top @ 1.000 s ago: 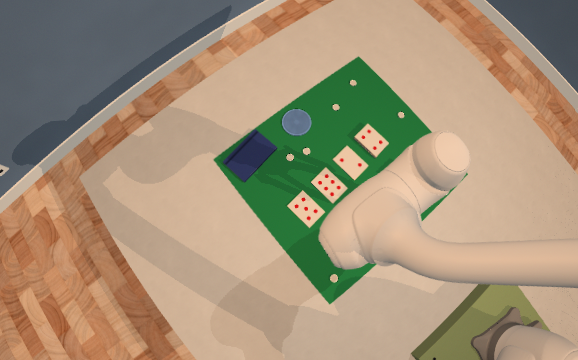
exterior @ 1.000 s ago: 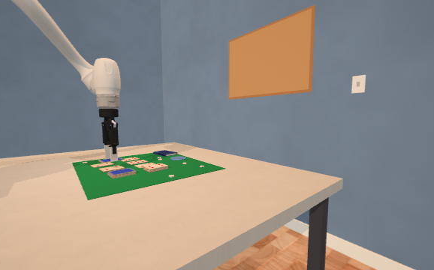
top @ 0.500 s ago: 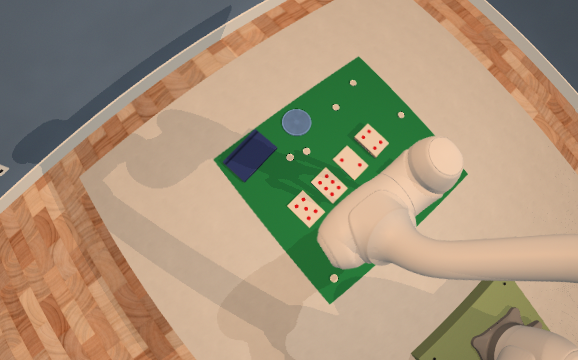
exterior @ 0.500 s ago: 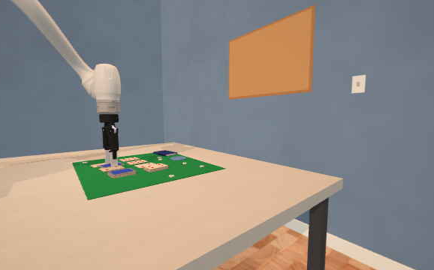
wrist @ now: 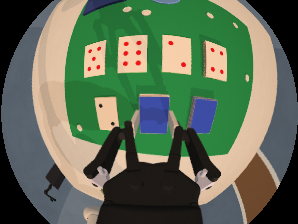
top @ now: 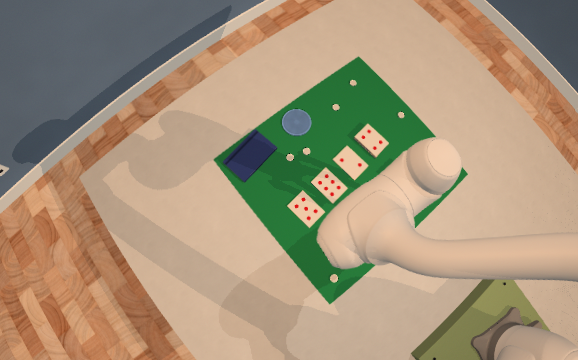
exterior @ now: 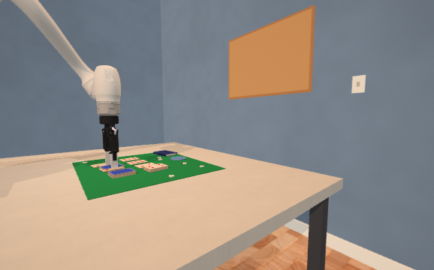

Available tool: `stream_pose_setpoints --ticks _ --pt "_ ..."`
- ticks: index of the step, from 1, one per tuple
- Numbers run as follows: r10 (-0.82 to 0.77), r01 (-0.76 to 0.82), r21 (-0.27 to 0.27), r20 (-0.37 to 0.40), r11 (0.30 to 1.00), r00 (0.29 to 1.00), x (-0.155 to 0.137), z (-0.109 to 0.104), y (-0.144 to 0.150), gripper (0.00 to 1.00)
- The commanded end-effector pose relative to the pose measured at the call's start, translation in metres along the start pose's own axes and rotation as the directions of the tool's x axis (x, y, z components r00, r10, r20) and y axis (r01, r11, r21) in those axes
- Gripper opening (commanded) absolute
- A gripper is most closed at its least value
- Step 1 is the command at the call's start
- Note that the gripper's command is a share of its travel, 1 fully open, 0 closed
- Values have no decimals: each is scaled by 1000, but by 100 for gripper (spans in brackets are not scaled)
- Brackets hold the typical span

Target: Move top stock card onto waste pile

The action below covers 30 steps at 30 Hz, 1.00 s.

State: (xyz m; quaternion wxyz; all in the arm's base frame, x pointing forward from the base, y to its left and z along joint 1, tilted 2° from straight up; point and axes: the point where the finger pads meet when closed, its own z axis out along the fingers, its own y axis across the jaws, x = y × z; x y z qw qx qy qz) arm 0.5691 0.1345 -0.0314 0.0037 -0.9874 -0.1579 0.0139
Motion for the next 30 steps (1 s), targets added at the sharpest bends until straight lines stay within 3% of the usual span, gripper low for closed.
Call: stream_pose_setpoints --ticks 1,28,29,30 --pt "0 0 0 0 1000 1000 0 0 0 43" --pt "0 0 0 0 1000 1000 0 5 0 43" --pt "0 0 0 0 1000 1000 0 5 0 50" --pt "0 0 0 0 1000 1000 0 5 0 50"
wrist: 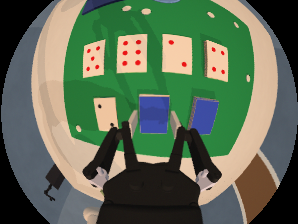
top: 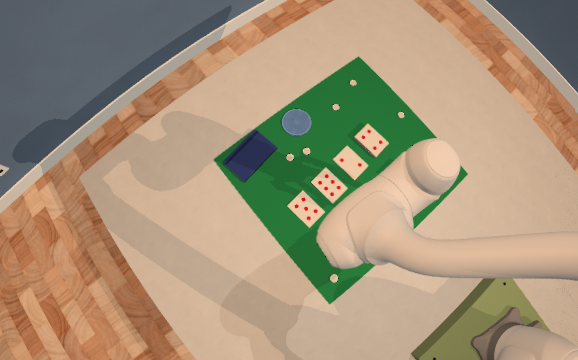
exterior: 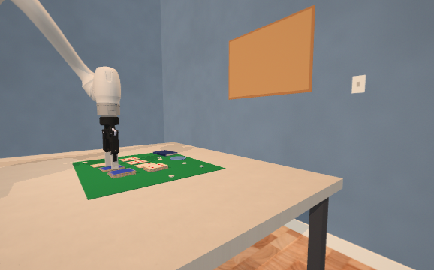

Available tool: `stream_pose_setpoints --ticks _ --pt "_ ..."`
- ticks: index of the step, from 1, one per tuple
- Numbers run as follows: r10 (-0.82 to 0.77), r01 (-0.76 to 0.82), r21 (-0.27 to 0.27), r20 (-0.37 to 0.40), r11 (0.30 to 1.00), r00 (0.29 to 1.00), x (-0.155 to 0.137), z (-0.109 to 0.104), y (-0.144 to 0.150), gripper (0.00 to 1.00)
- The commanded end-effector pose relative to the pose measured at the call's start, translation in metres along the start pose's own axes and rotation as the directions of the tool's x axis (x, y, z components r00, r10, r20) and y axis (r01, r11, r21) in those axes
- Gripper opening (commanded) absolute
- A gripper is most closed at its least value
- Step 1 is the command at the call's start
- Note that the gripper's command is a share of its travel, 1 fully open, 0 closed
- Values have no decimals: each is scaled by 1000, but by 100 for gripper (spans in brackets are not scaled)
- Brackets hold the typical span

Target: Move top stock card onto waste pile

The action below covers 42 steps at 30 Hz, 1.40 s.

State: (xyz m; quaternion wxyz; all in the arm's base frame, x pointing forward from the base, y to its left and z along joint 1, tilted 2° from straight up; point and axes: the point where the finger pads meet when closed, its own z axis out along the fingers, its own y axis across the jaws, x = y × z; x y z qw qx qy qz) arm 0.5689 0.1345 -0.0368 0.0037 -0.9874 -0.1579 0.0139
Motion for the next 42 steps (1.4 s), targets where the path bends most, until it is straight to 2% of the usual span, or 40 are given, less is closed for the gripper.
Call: stream_pose_setpoints --ticks 1,34,42 --pt "0 0 0 0 1000 1000 0 0 0 50" --pt "0 0 0 0 1000 1000 0 0 0 50" --pt "0 0 0 0 1000 1000 0 -7 0 50"
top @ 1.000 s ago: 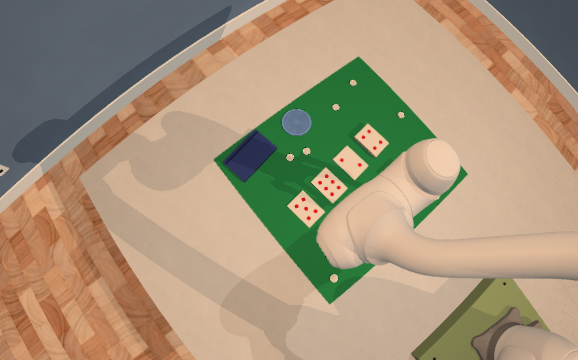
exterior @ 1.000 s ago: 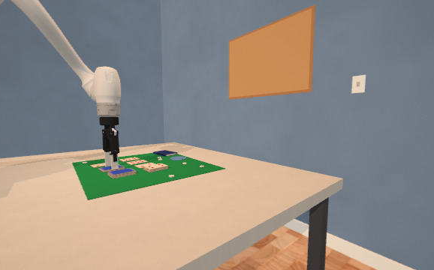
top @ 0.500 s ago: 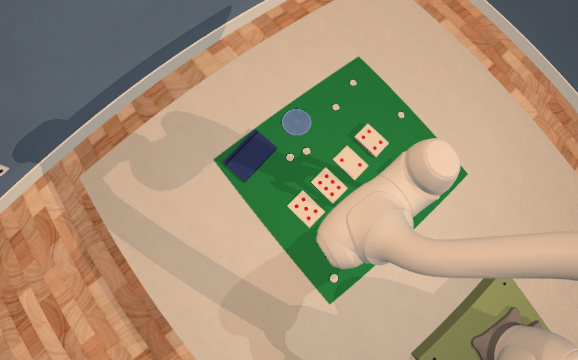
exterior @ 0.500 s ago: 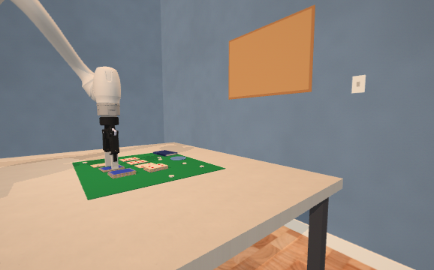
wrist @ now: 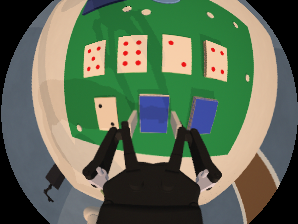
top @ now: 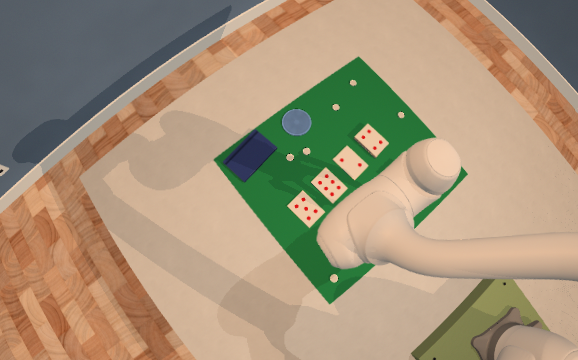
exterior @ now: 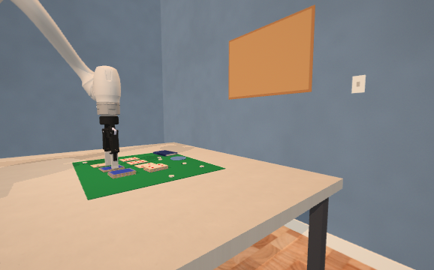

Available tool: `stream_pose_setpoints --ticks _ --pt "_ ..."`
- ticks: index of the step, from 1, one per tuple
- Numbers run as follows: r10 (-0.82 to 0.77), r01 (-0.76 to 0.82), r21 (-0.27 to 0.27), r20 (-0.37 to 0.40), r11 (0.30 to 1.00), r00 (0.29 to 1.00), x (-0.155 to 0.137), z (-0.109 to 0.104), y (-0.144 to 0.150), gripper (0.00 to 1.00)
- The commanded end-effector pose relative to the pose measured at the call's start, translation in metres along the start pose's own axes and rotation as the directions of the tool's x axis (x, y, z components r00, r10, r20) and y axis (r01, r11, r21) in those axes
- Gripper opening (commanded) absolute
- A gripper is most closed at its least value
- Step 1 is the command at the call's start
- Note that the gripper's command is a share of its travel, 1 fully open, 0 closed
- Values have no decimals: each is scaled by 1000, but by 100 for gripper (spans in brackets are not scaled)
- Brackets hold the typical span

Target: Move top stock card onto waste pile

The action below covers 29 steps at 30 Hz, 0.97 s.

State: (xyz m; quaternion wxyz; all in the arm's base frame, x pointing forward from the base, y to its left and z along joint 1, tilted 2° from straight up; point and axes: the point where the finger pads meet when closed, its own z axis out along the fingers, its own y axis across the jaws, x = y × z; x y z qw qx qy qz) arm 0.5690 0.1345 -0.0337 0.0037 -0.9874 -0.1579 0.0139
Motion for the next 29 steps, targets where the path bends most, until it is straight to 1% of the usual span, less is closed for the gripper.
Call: stream_pose_setpoints --ticks 1,6,12,14,16,29 --pt "0 0 0 0 1000 1000 0 -6 0 50" --pt "0 0 0 0 1000 1000 0 -25 0 50" --pt "0 0 0 0 1000 1000 0 -55 0 50" --pt "0 0 0 0 1000 1000 0 -55 0 50" --pt "0 0 0 0 1000 1000 0 -65 0 50" --pt "0 0 0 0 1000 1000 0 -65 0 50"
